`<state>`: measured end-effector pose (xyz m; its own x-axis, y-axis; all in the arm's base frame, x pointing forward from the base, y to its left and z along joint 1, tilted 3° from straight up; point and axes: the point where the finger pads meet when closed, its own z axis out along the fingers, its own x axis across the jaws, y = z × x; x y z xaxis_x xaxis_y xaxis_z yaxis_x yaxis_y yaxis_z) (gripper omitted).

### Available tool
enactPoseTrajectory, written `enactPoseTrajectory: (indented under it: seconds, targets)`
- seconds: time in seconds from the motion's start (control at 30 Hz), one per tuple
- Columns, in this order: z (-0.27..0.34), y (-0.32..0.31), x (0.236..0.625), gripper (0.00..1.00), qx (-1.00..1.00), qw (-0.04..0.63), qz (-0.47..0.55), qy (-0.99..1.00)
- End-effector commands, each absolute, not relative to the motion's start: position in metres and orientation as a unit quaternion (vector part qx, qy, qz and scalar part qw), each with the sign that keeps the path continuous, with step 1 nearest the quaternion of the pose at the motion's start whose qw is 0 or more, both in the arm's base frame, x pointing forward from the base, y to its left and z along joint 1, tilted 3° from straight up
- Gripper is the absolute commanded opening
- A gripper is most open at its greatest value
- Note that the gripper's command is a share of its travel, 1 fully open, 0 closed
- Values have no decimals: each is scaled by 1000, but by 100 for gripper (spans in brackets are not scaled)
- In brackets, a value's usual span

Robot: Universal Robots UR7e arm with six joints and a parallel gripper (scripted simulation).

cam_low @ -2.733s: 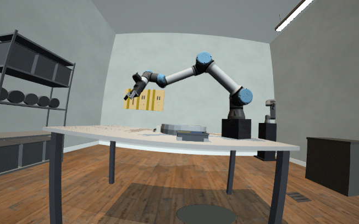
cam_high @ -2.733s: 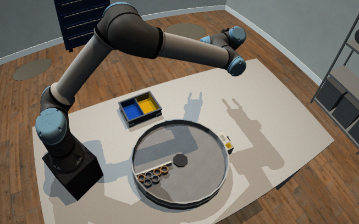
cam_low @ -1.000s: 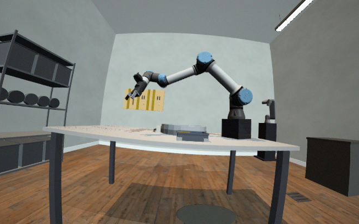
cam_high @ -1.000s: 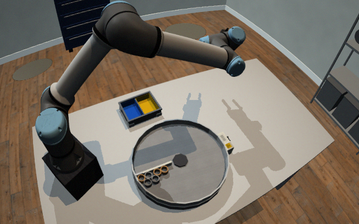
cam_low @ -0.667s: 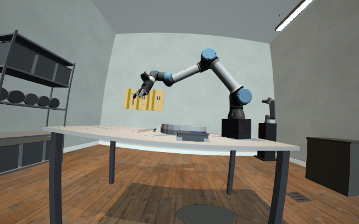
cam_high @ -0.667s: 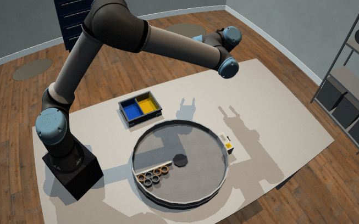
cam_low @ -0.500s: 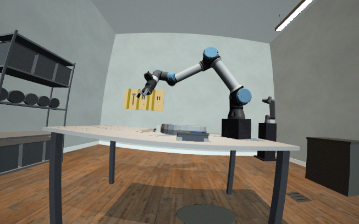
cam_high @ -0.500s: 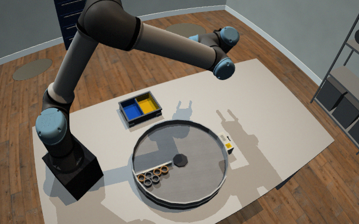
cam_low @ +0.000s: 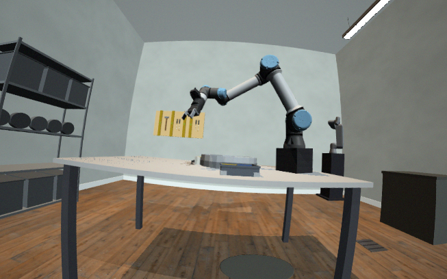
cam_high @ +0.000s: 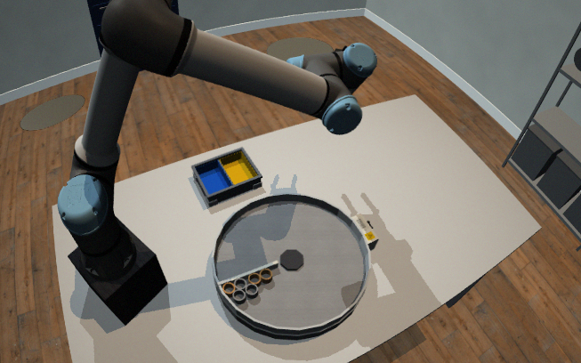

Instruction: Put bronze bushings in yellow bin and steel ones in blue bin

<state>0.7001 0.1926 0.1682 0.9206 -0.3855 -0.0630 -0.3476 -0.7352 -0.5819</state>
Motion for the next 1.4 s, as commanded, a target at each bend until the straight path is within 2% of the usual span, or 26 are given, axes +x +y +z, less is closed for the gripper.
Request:
enactPoseTrajectory:
  seconds: [0.0, 0.1, 0.23, 0.43, 0.63, 0.83, 0.97, 1.2, 1.37]
  targets:
    - [176, 182, 678, 100, -931, 307, -32, 197]
    - [184, 170, 654, 100, -931, 306, -32, 197]
    - [185, 168, 650, 100, -931, 307, -32, 197]
    - [198, 147, 607, 100, -931, 306, -32, 197]
    - [199, 145, 604, 100, -931, 307, -32, 197]
    - [213, 124, 559, 100, -931, 306, -32, 197]
    - [214, 123, 558, 100, -931, 307, -32, 197]
    - [227, 102, 514, 100, -931, 306, -32, 197]
    - [231, 96, 502, 100, -931, 307, -32, 197]
